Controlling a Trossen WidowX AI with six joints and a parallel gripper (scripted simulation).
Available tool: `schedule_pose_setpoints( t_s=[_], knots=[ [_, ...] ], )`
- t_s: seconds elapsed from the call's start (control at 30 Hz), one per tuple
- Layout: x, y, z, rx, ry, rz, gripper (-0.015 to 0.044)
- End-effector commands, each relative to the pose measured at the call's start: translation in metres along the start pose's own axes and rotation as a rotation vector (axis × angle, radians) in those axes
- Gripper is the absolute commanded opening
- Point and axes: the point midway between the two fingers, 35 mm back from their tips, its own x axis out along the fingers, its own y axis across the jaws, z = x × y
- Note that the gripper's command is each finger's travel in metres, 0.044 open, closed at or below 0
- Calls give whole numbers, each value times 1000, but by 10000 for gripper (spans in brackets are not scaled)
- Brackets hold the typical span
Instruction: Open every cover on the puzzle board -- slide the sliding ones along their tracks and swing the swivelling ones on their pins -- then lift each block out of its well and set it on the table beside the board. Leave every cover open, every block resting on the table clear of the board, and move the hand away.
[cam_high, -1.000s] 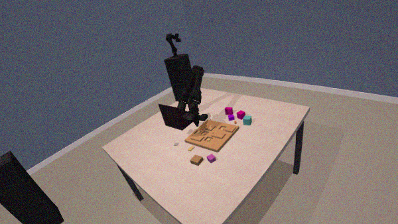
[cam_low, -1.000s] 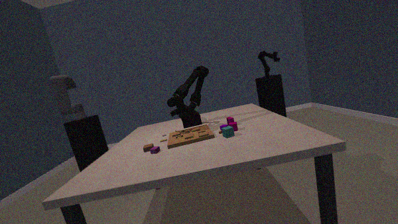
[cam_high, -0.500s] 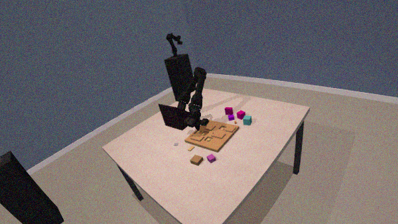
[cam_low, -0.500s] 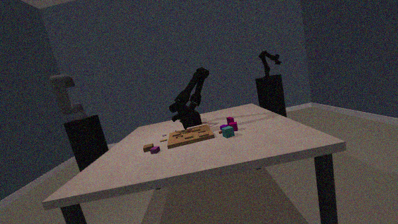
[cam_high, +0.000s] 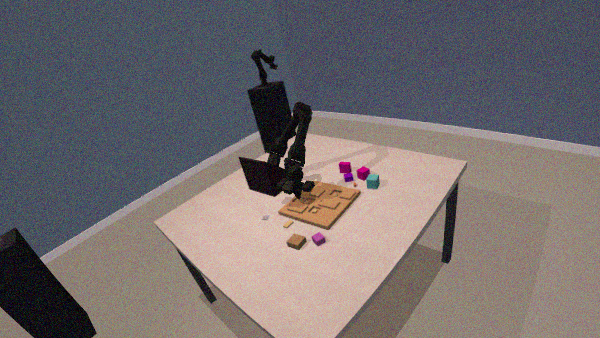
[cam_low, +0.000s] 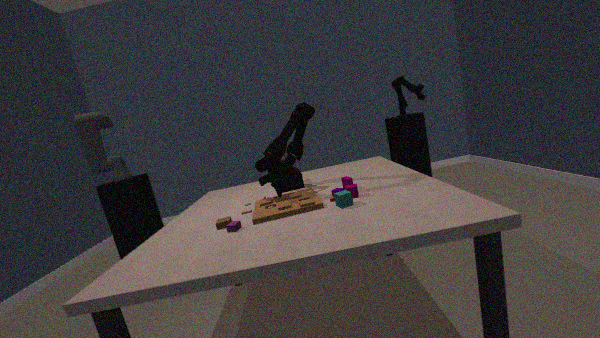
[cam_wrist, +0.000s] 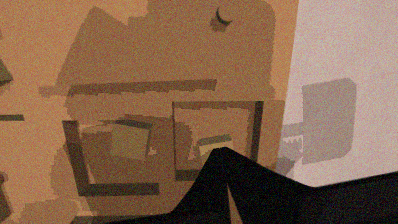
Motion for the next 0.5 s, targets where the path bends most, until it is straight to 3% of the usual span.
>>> schedule_pose_setpoints(
  t_s=[0.0,0.47],
  knots=[
    [1,0,4,0,0,5,0],
    [3,-2,11,4,0,5,0]
  ],
)
